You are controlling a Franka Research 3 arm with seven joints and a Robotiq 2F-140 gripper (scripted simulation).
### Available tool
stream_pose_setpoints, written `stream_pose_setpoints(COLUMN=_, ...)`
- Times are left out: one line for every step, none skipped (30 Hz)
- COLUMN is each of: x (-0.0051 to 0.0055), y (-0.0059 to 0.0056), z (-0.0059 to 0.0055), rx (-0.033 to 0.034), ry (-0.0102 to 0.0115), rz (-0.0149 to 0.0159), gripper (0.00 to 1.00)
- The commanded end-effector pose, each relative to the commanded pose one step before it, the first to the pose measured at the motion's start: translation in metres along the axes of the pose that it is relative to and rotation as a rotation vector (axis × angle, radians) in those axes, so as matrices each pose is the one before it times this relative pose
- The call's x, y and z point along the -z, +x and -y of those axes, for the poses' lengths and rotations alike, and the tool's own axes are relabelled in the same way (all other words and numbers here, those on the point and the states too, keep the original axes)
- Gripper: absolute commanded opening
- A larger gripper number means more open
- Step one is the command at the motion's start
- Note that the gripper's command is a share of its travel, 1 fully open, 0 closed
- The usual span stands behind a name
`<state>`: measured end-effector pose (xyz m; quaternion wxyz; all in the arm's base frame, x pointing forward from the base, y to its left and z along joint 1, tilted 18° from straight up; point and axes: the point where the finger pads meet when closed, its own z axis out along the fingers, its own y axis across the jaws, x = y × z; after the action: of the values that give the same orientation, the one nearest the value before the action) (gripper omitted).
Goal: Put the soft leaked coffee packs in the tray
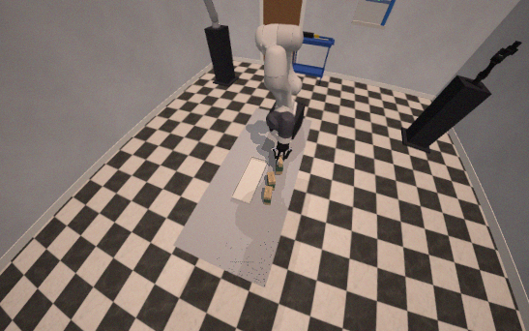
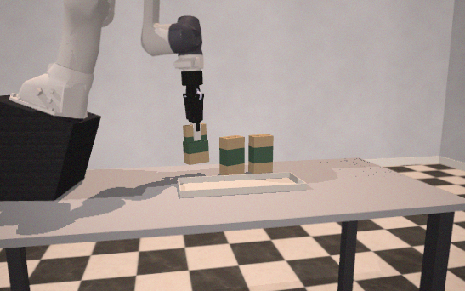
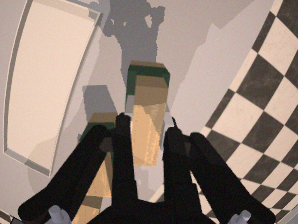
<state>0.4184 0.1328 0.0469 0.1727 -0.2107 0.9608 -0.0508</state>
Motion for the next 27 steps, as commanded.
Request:
stream_pose_setpoints(x=0.007, y=-0.00155, z=0.00054, rx=0.0674, ry=-0.02151, rz=-0.03293, gripper=0.23)
stream_pose_setpoints(x=0.00103, y=0.0, z=-0.00002, rx=-0.00001, ry=-0.00008, rz=0.00002, gripper=0.23)
stream_pose_setpoints(x=0.00068, y=0.0, z=-0.00003, rx=-0.00001, ry=-0.00011, rz=0.00003, gripper=0.23)
stream_pose_setpoints(x=0.00038, y=0.0, z=-0.00002, rx=-0.00001, ry=-0.00008, rz=0.00002, gripper=0.23)
stream_pose_setpoints(x=0.00015, y=0.0, z=-0.00001, rx=0.0, ry=-0.00004, rz=0.00001, gripper=0.23)
stream_pose_setpoints(x=0.00002, y=0.0, z=0.0, rx=0.0, ry=-0.00001, rz=0.0, gripper=0.23)
stream_pose_setpoints(x=0.0, y=0.0, z=0.0, rx=0.0, ry=0.0, rz=0.0, gripper=0.23)
stream_pose_setpoints(x=0.0, y=0.0, z=0.0, rx=0.0, ry=0.0, rz=0.0, gripper=0.23)
stream_pose_setpoints(x=0.0, y=0.0, z=0.0, rx=0.0, ry=0.0, rz=0.0, gripper=0.23)
stream_pose_setpoints(x=0.0, y=0.0, z=0.0, rx=0.0, ry=0.0, rz=0.0, gripper=0.23)
stream_pose_setpoints(x=0.0, y=0.0, z=0.0, rx=0.0, ry=0.0, rz=0.0, gripper=0.23)
stream_pose_setpoints(x=0.0, y=0.0, z=0.0, rx=0.0, ry=0.0, rz=0.0, gripper=0.23)
stream_pose_setpoints(x=0.0, y=0.0, z=0.0, rx=0.0, ry=0.0, rz=0.0, gripper=0.23)
stream_pose_setpoints(x=0.0, y=0.0, z=0.0, rx=0.0, ry=0.0, rz=0.0, gripper=0.23)
stream_pose_setpoints(x=0.0, y=0.0, z=0.0, rx=0.0, ry=0.0, rz=0.0, gripper=0.23)
stream_pose_setpoints(x=0.0, y=0.0, z=0.0, rx=0.0, ry=0.0, rz=0.0, gripper=0.23)
stream_pose_setpoints(x=0.0, y=0.0, z=0.0, rx=0.0, ry=0.0, rz=0.0, gripper=0.23)
stream_pose_setpoints(x=0.0, y=0.00001, z=0.00002, rx=0.0, ry=0.0, rz=0.0, gripper=0.23)
stream_pose_setpoints(x=0.0, y=0.00005, z=0.00012, rx=0.0, ry=0.0, rz=0.0, gripper=0.23)
stream_pose_setpoints(x=0.0, y=0.00014, z=0.0003, rx=0.0, ry=0.0, rz=0.0, gripper=0.23)
stream_pose_setpoints(x=0.0, y=0.00025, z=0.00056, rx=0.0, ry=0.0, rz=0.0, gripper=0.23)
stream_pose_setpoints(x=0.0, y=0.0004, z=0.00089, rx=0.0, ry=0.0, rz=0.0, gripper=0.23)
stream_pose_setpoints(x=0.0, y=0.00057, z=0.00127, rx=0.0, ry=0.0, rz=0.0, gripper=0.23)
stream_pose_setpoints(x=0.0, y=0.00076, z=0.00168, rx=0.0, ry=0.0, rz=0.00001, gripper=0.23)
stream_pose_setpoints(x=0.0, y=0.00095, z=0.00211, rx=0.0, ry=0.0, rz=-0.00001, gripper=0.23)
stream_pose_setpoints(x=0.0, y=0.00116, z=0.00256, rx=0.0, ry=0.0, rz=0.00001, gripper=0.23)
stream_pose_setpoints(x=0.0, y=0.00135, z=0.00301, rx=0.0, ry=0.0, rz=0.0, gripper=0.23)
